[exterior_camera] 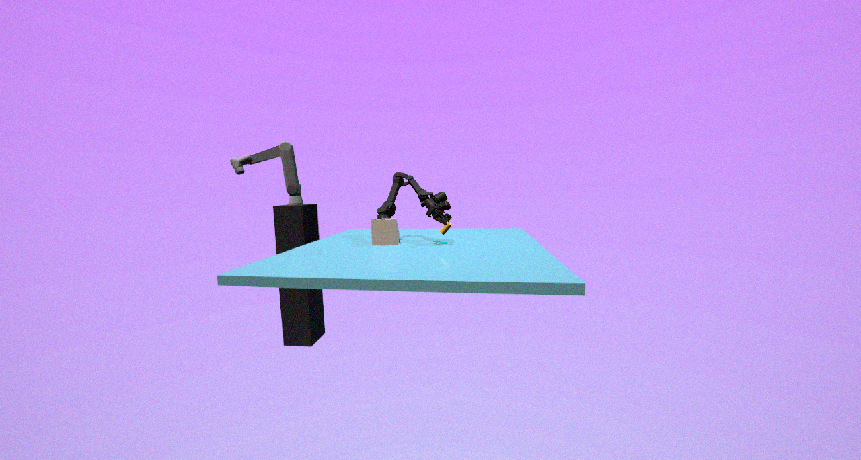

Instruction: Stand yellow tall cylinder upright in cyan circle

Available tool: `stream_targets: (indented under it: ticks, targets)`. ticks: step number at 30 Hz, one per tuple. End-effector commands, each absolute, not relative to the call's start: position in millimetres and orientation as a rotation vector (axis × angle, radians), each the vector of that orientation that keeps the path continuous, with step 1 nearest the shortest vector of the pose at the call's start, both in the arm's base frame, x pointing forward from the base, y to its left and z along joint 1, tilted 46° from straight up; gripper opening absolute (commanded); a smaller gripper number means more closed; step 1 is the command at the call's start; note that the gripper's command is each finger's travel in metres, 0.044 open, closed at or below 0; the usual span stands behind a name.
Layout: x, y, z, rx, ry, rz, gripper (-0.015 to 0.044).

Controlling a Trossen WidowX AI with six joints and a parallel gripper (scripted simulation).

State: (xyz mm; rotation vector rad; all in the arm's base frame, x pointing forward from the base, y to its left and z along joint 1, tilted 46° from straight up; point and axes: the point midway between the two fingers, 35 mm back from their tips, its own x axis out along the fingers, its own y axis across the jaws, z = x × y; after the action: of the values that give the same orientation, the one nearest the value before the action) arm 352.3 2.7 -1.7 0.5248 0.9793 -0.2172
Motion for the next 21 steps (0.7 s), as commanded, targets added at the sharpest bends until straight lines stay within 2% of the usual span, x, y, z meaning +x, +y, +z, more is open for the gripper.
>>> stream_targets:
  ticks: [1,21]
  targets:
    - [351.7,2.0,0.3,0.53,0.947,-0.232,0.0105]
    - [348.0,3.5,9.4,0.561,0.808,-0.271,0.0105]
